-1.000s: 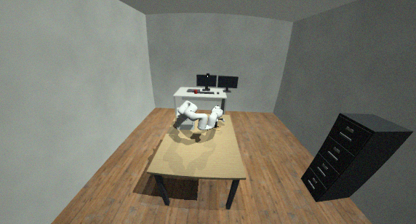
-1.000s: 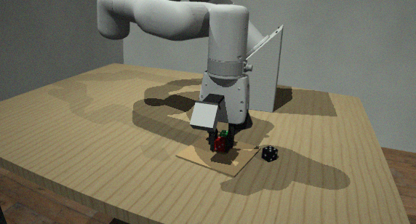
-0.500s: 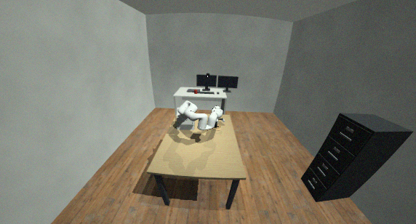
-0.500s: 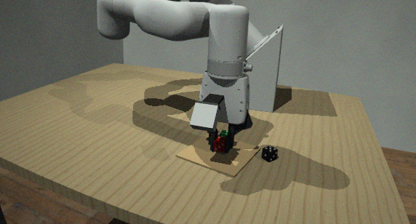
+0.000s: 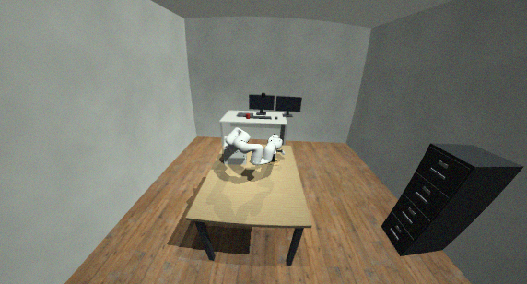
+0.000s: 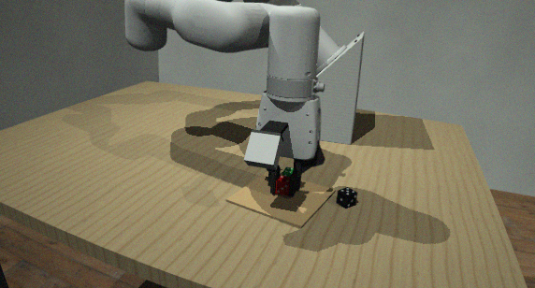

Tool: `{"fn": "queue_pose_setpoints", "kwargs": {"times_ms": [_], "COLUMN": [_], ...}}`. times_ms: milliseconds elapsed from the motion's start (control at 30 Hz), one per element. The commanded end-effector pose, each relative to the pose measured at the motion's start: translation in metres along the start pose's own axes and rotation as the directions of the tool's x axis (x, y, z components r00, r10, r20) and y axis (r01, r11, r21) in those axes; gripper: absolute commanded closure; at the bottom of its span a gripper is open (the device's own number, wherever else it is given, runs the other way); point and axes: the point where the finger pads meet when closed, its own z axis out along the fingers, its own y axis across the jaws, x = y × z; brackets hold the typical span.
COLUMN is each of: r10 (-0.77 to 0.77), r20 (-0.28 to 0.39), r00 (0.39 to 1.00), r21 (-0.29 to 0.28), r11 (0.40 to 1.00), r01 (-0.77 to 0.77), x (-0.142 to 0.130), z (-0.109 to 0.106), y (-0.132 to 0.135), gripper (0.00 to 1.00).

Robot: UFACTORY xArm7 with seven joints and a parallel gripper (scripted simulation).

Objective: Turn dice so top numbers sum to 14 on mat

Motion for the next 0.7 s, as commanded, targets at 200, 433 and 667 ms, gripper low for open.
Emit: {"fn": "queue_pose_setpoints", "kwargs": {"times_ms": [200,433,667], "r10": [-0.001,-0.001,-0.001], "r20": [-0.004,-0.004,-0.004], "r00": [1.000,1.000,1.000], "r21": [0.002,0.002,0.002], "r11": [1.000,1.000,1.000], "r01": [0.001,0.001,0.001], "x": [0.0025,0.0033,0.0033], "z": [-0.0020,-0.0020,-0.0020], "y": [-0.0007,-0.0006,-0.0006], "gripper": [0.79,0.79,0.79]}}
